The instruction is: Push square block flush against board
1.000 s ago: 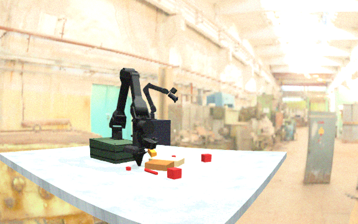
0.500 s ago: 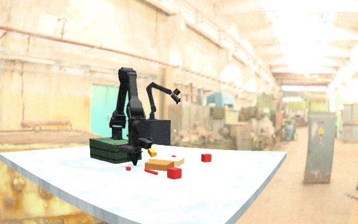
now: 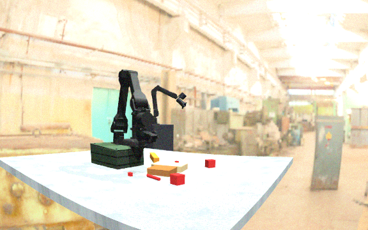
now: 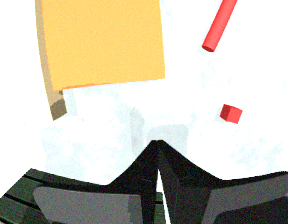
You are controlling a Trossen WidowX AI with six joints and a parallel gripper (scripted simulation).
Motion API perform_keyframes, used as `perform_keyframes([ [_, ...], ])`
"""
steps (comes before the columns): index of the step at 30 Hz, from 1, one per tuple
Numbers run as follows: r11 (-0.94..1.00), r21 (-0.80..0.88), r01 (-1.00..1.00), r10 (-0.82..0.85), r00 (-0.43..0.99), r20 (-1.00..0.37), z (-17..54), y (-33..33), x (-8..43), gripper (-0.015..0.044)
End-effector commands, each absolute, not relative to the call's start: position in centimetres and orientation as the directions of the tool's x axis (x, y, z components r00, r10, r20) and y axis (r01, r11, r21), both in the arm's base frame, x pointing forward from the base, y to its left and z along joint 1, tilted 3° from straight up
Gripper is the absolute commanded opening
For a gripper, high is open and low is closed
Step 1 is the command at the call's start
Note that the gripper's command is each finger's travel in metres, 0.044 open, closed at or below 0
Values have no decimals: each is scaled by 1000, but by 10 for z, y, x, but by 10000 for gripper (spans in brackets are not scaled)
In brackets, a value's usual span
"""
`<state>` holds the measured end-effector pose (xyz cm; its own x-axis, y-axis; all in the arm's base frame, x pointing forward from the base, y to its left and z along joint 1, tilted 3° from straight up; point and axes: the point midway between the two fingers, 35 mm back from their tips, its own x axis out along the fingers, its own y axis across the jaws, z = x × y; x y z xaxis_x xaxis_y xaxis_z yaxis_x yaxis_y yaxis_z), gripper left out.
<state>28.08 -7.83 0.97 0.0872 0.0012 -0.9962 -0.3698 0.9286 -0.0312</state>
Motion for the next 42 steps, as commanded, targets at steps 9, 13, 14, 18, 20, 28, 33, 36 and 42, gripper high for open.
perform_keyframes([
  [9, 912, -33, -408, 8, 100, -995, 27, -7, 391, 0],
  [13, 909, -24, -416, 17, 94, -995, 29, 27, 420, 0],
  [14, 910, -22, -415, 19, 93, -996, 29, 32, 423, 0],
  [18, 910, -21, -414, 19, 92, -996, 26, 33, 425, 0],
  [20, 909, -22, -416, 18, 91, -996, 2, 34, 428, 0],
  [28, 910, -21, -414, 19, 92, -996, -25, 33, 429, 0],
  [33, 910, -21, -414, 19, 91, -996, -26, 31, 424, 0],
  [36, 910, -21, -414, 19, 91, -996, -26, 29, 420, 0],
  [42, 910, -21, -414, 18, 90, -996, -27, 24, 412, 0],
])
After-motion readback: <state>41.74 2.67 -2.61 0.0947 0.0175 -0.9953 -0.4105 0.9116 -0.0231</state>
